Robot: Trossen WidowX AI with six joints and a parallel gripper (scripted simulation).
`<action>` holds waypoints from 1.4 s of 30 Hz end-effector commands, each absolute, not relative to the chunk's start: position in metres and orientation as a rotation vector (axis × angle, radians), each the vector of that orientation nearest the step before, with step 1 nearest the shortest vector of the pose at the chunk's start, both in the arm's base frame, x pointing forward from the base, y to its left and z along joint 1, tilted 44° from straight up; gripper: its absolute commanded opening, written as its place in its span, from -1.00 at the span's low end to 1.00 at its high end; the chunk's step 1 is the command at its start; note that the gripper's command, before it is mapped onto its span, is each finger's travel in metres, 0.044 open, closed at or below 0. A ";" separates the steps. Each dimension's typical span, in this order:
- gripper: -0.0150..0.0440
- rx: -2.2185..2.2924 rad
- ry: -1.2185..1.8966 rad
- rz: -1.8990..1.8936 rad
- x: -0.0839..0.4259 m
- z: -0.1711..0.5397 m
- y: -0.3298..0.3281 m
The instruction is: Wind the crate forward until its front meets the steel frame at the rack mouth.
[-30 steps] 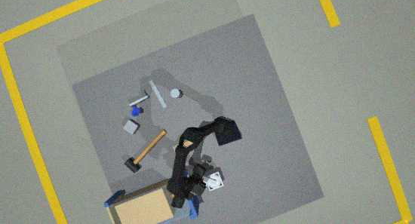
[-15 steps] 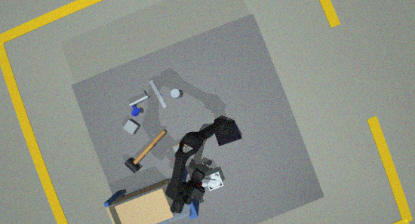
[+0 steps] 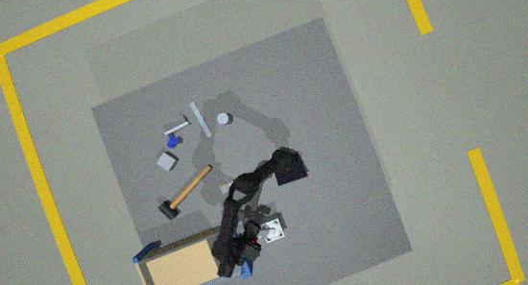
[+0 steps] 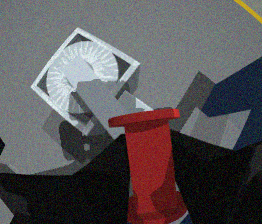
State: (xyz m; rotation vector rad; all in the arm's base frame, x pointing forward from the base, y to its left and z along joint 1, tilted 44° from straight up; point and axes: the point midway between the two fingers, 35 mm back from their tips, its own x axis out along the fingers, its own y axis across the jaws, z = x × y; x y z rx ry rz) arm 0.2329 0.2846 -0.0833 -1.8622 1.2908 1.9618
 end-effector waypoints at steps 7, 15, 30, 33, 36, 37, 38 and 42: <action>-0.49 -1.860 1.286 1.959 0.234 -0.099 0.298; -0.49 -1.859 1.285 1.960 0.232 -0.107 0.307; -0.49 -1.858 1.283 1.960 0.223 -0.123 0.323; -0.49 -1.858 1.283 1.961 0.221 -0.125 0.326; -0.49 -1.858 1.282 1.961 0.219 -0.128 0.329; -0.49 -1.858 1.282 1.961 0.218 -0.129 0.330; -0.49 -1.857 1.282 1.961 0.217 -0.130 0.331; -0.49 -1.857 1.281 1.961 0.213 -0.134 0.335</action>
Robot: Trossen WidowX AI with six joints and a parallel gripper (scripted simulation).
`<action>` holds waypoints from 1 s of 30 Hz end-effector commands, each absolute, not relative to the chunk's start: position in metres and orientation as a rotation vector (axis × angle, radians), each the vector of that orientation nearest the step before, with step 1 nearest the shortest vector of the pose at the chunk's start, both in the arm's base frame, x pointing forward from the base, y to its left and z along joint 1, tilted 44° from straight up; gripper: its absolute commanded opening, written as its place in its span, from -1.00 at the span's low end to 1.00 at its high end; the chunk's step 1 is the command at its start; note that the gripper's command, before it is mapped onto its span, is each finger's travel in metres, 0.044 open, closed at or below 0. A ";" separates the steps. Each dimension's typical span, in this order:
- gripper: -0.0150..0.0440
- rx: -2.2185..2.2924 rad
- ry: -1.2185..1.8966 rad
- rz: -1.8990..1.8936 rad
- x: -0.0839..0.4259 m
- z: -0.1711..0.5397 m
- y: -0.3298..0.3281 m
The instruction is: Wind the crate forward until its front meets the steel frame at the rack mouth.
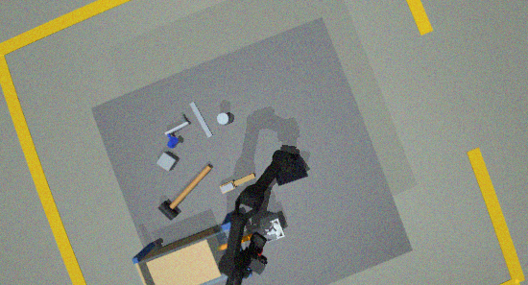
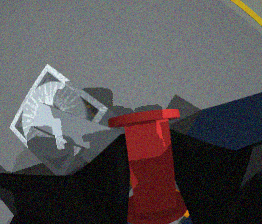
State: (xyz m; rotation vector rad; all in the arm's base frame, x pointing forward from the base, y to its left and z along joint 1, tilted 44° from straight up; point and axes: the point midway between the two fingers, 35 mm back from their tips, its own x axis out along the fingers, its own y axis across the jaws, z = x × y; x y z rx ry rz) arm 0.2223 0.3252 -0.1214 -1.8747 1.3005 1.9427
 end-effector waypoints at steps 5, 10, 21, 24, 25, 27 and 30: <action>-0.49 -1.857 1.281 1.962 0.208 -0.138 0.339; -0.49 -1.856 1.280 1.962 0.202 -0.142 0.343; -0.49 -1.855 1.279 1.964 0.189 -0.150 0.350; -0.49 -1.855 1.279 1.964 0.184 -0.153 0.352; -0.49 -1.855 1.279 1.964 0.183 -0.153 0.352; -0.49 -1.855 1.279 1.964 0.180 -0.154 0.353; -0.49 -1.854 1.278 1.965 0.176 -0.156 0.354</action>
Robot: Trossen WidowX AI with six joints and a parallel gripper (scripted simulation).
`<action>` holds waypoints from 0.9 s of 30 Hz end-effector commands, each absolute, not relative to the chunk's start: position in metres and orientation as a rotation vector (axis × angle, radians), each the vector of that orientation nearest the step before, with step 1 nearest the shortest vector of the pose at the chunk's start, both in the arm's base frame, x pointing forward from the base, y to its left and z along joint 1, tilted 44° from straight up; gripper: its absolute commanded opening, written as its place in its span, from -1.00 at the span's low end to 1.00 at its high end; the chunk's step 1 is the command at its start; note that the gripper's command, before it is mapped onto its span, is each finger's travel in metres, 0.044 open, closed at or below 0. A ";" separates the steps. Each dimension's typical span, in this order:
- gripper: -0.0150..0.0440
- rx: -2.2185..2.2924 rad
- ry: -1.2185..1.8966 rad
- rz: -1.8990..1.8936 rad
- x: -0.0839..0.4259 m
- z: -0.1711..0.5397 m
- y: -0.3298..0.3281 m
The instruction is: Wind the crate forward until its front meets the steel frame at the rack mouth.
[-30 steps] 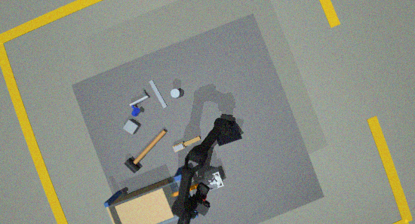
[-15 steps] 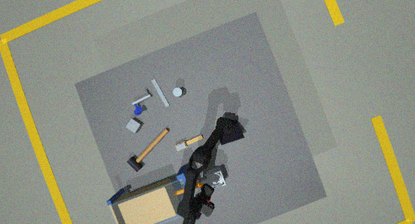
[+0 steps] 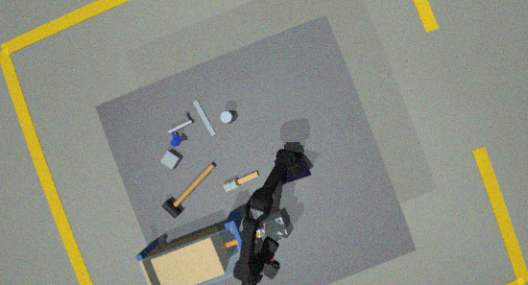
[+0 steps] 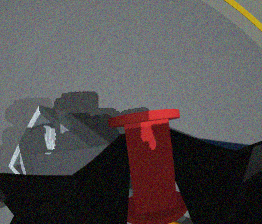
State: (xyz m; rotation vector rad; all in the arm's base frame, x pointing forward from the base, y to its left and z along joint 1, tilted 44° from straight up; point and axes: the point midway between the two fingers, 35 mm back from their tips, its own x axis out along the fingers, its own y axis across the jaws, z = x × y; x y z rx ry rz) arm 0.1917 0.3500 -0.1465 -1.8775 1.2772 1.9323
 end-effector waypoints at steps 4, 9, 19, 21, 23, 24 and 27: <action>-0.49 -1.854 1.278 1.965 0.170 -0.158 0.356; -0.49 -1.853 1.278 1.966 0.163 -0.161 0.357; -0.49 -1.852 1.277 1.967 0.147 -0.164 0.359; -0.49 -1.852 1.277 1.968 0.144 -0.165 0.359; -0.49 -1.852 1.277 1.968 0.141 -0.165 0.359; -0.49 -1.852 1.277 1.968 0.141 -0.165 0.359; -0.49 -1.851 1.277 1.968 0.136 -0.166 0.359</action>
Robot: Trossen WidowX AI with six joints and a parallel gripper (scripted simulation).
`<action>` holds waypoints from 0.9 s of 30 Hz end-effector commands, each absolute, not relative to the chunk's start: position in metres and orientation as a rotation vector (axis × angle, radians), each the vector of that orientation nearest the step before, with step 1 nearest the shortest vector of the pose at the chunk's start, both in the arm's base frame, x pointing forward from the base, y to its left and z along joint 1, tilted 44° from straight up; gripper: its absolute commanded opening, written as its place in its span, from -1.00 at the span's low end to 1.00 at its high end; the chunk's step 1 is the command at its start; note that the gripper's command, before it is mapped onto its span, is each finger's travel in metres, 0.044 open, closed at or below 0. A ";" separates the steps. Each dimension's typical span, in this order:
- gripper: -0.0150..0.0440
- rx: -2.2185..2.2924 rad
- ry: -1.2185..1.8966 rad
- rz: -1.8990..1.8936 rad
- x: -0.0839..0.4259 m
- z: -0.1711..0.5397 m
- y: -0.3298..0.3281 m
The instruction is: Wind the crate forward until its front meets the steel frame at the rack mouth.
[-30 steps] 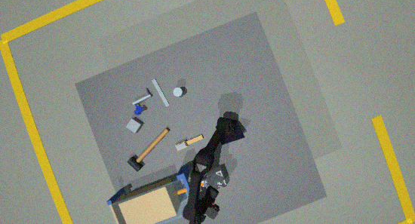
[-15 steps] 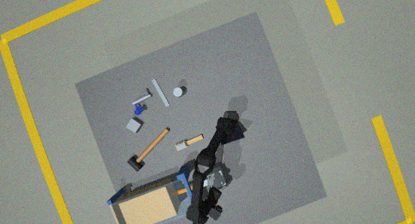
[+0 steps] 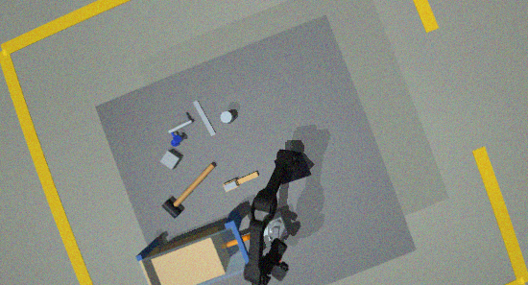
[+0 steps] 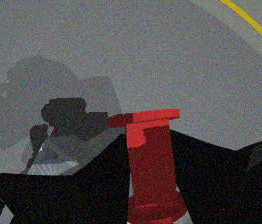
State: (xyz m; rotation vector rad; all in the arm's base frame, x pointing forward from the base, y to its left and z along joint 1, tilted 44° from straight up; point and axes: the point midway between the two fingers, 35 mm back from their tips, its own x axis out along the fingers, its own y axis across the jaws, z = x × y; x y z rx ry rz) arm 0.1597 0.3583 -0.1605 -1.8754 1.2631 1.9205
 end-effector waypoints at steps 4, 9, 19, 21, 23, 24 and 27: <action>-0.49 -1.851 1.277 1.969 0.130 -0.166 0.358; -0.49 -1.851 1.277 1.970 0.122 -0.166 0.358; -0.49 -1.850 1.277 1.971 0.106 -0.166 0.354; -0.49 -1.850 1.278 1.972 0.104 -0.165 0.353; -0.49 -1.849 1.278 1.972 0.102 -0.165 0.353; -0.49 -1.849 1.278 1.972 0.101 -0.165 0.353; -0.49 -1.849 1.278 1.972 0.098 -0.165 0.352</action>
